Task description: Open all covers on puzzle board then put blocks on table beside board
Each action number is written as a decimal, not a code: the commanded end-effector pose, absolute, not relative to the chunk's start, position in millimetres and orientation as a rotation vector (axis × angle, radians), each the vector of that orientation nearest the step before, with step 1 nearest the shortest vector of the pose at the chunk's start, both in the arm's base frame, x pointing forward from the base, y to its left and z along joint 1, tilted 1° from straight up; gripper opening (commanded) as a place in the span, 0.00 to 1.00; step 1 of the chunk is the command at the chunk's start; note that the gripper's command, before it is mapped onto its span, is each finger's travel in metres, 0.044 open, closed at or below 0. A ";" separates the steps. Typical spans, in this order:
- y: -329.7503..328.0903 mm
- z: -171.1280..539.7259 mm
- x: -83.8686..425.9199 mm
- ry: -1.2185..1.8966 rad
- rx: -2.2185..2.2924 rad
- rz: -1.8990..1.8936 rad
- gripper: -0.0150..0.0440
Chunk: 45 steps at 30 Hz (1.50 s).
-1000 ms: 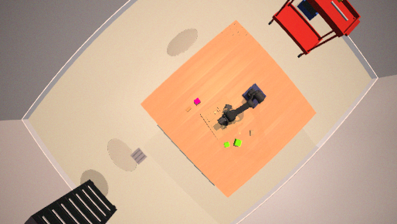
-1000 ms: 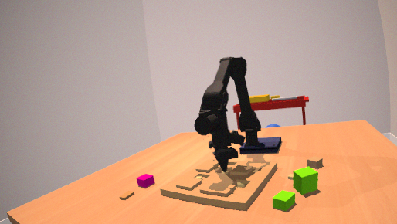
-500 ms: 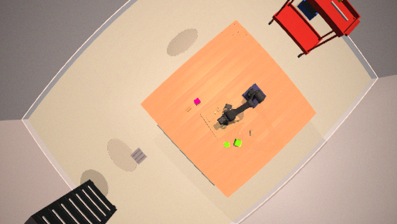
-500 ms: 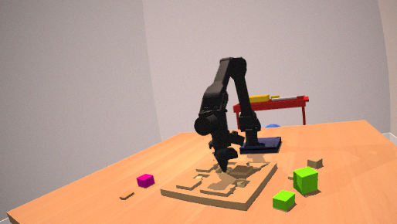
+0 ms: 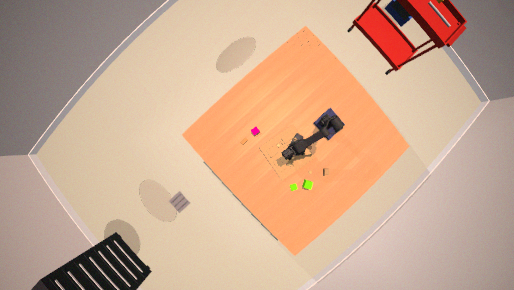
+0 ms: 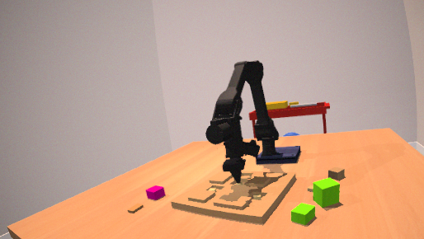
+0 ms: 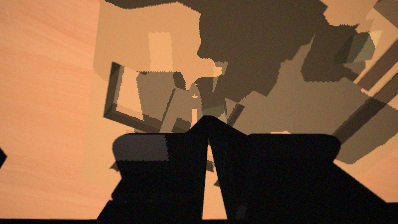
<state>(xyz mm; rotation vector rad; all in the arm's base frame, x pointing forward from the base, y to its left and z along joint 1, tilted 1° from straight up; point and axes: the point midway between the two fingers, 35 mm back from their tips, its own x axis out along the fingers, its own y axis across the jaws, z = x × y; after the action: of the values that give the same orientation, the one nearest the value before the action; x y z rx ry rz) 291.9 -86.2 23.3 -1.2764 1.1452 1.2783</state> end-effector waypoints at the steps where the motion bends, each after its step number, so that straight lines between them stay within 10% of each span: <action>1: -87.1 21.3 287.9 1.327 -0.984 0.993 0.25; 11: -87.8 21.0 283.2 1.547 -0.291 0.303 0.25; 45: -85.8 30.9 289.1 1.556 -0.175 0.189 0.25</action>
<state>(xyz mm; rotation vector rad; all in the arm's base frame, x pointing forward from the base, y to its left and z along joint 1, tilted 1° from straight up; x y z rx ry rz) 285.3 -85.7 27.1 -0.1818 1.5560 0.1995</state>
